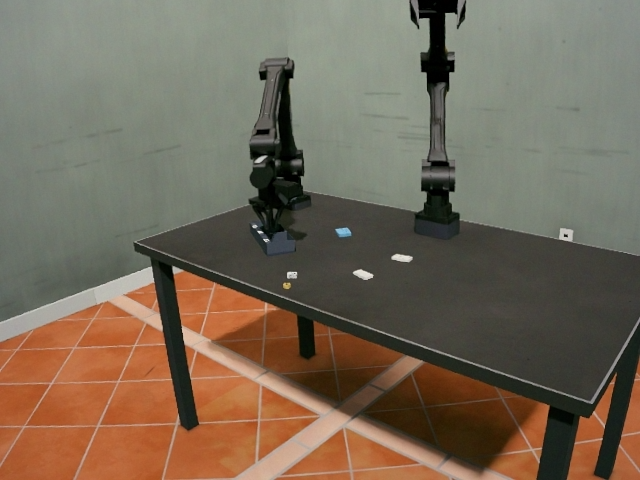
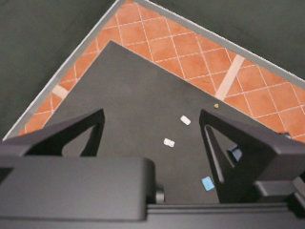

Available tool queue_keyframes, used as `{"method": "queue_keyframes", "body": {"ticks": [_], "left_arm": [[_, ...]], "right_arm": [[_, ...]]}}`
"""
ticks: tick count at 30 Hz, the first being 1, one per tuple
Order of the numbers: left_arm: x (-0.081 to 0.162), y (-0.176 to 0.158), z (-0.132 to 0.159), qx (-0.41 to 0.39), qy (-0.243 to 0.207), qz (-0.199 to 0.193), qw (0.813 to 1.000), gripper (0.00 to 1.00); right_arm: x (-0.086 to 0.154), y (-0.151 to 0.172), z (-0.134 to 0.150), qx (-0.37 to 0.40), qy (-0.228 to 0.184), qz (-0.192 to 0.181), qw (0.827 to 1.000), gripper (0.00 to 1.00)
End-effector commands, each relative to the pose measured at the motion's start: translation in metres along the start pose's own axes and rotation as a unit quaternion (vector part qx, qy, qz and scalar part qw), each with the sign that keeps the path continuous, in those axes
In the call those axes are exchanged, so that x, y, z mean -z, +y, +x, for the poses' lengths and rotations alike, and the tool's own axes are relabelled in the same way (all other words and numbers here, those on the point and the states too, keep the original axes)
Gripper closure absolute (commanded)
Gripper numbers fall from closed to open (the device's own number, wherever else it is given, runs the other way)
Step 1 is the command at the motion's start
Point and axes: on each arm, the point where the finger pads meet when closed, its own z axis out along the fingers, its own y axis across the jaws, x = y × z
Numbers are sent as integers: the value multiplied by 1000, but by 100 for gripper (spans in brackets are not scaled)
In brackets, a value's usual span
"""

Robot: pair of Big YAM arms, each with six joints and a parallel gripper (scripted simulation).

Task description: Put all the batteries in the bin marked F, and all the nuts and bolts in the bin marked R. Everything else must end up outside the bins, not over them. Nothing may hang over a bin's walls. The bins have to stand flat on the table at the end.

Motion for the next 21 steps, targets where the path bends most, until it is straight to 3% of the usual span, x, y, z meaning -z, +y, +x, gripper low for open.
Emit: {"method": "queue_keyframes", "body": {"ticks": [1,7,9,21], "left_arm": [[26,1,-11,-4,-27,0,1000,0],[26,1,-11,-4,-27,0,1000,0],[26,1,-11,-4,-27,0,1000,0],[26,1,-11,-4,-27,0,1000,0]], "right_arm": [[17,-34,-43,78,-7,14,997,70],[19,-59,-79,156,-6,14,988,70],[19,-59,-79,156,-6,14,988,70],[24,-120,-156,315,-10,25,949,70]]}}
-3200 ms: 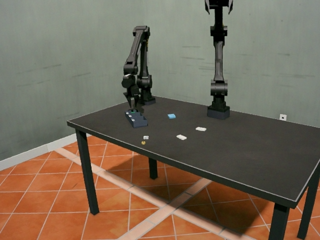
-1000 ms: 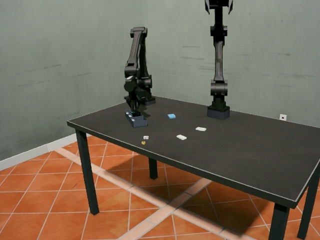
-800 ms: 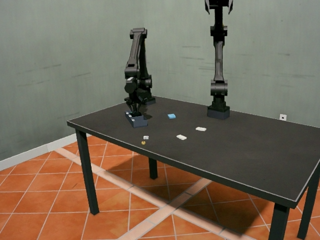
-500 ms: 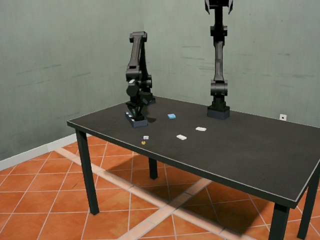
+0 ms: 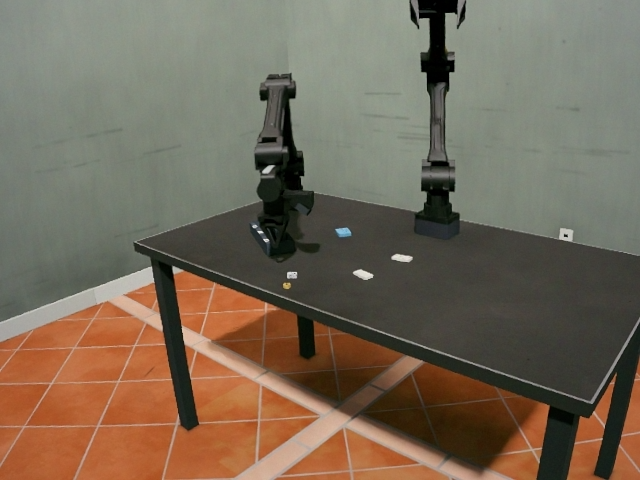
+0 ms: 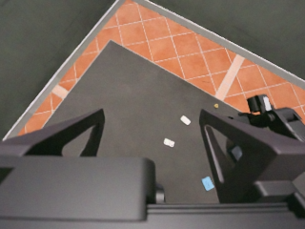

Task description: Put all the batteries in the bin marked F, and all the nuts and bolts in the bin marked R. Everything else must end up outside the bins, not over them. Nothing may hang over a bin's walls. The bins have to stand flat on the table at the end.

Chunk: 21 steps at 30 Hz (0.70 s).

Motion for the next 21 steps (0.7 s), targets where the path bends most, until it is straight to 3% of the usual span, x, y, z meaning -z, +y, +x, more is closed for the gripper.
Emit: {"method": "queue_keyframes", "body": {"ticks": [1,5,16,21], "left_arm": [[26,1,-11,-4,-27,0,1000,0],[26,1,-11,-4,-27,0,1000,0],[26,1,-11,-4,-27,0,1000,0],[26,1,-11,-4,-27,0,1000,0]], "right_arm": [[17,-41,-24,78,-5,17,997,70],[18,-56,-30,95,-6,19,995,70],[20,-135,-64,84,-5,19,996,70],[20,-137,-69,84,-6,19,996,70]]}}
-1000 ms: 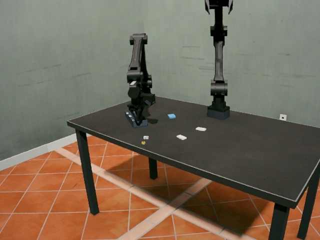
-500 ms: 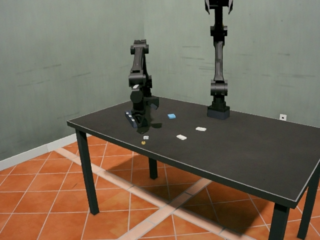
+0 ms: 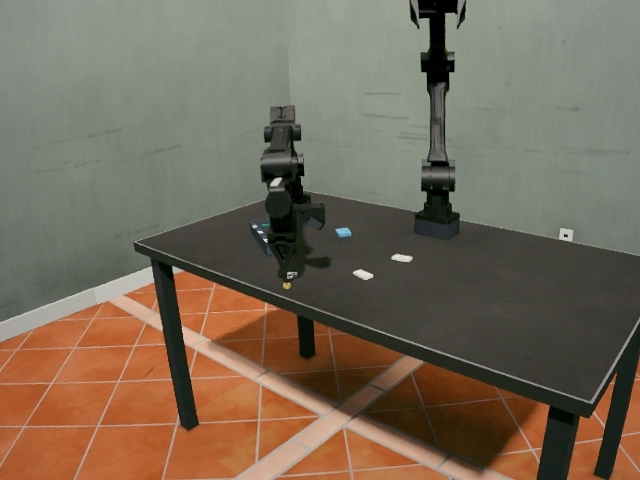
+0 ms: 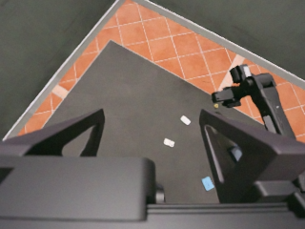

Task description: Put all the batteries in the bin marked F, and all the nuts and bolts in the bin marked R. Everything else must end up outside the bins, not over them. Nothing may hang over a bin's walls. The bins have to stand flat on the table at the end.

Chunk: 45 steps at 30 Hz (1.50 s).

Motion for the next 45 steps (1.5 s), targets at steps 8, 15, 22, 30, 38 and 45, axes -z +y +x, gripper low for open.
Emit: {"method": "queue_keyframes", "body": {"ticks": [8,15,22,30,38,45], "left_arm": [[26,1,-11,-4,-27,0,1000,0],[26,1,-11,-4,-27,0,1000,0],[26,1,-11,-4,-27,0,1000,0],[26,1,-11,-4,-27,0,1000,0],[26,1,-11,-4,-27,0,1000,0],[26,1,-11,-4,-27,0,1000,0]], "right_arm": [[52,-15,0,2,-2,27,1000,70],[66,-14,7,2,-2,34,999,70],[45,-4,10,2,-2,19,1000,70],[34,1,13,1,-2,14,1000,70],[34,2,10,-1,-2,15,1000,70],[18,4,-2,0,-2,2,1000,70]]}}
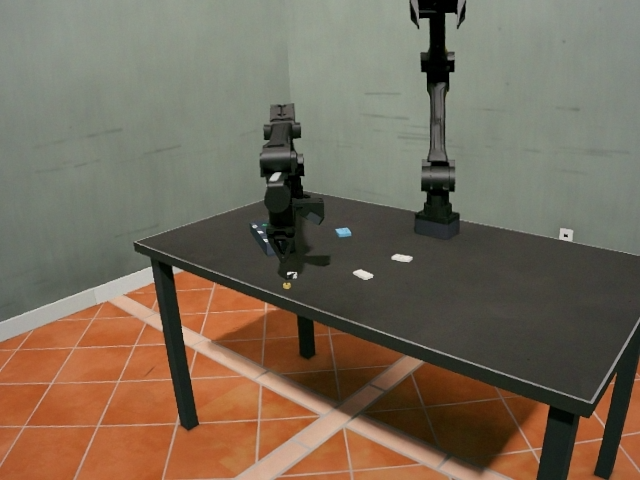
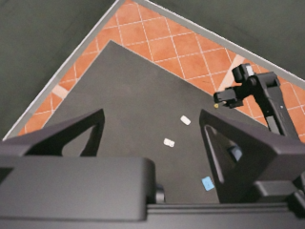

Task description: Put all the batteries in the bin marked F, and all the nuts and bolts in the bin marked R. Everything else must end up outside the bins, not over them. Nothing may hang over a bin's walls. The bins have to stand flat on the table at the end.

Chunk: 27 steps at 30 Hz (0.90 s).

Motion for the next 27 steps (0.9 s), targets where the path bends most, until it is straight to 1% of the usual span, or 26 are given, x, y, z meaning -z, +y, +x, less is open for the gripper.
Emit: {"method": "queue_keyframes", "body": {"ticks": [1,7,8,10,13,24,25,26,27], "left_arm": [[26,1,-11,-4,-27,0,1000,0],[26,1,-11,-4,-27,0,1000,0],[26,1,-11,-4,-27,0,1000,0],[26,1,-11,-4,-27,0,1000,0],[26,1,-11,-4,-27,0,1000,0],[26,1,-11,-4,-27,0,1000,0],[26,1,-11,-4,-27,0,1000,0],[26,1,-11,-4,-27,0,1000,0],[26,1,-11,-4,-27,0,1000,0]], "right_arm": [[4,-4,-7,-2,-2,8,1000,70],[0,-8,-12,0,-2,10,1000,70],[9,-10,-13,2,-2,18,1000,70],[14,-14,-14,0,-3,24,1000,70],[9,-12,-15,0,-2,16,1000,70],[11,-14,-18,1,-2,16,1000,70],[19,-15,-18,2,-2,21,1000,70],[11,-15,-18,3,-2,16,1000,70],[12,-16,-15,2,-2,16,1000,70]]}}
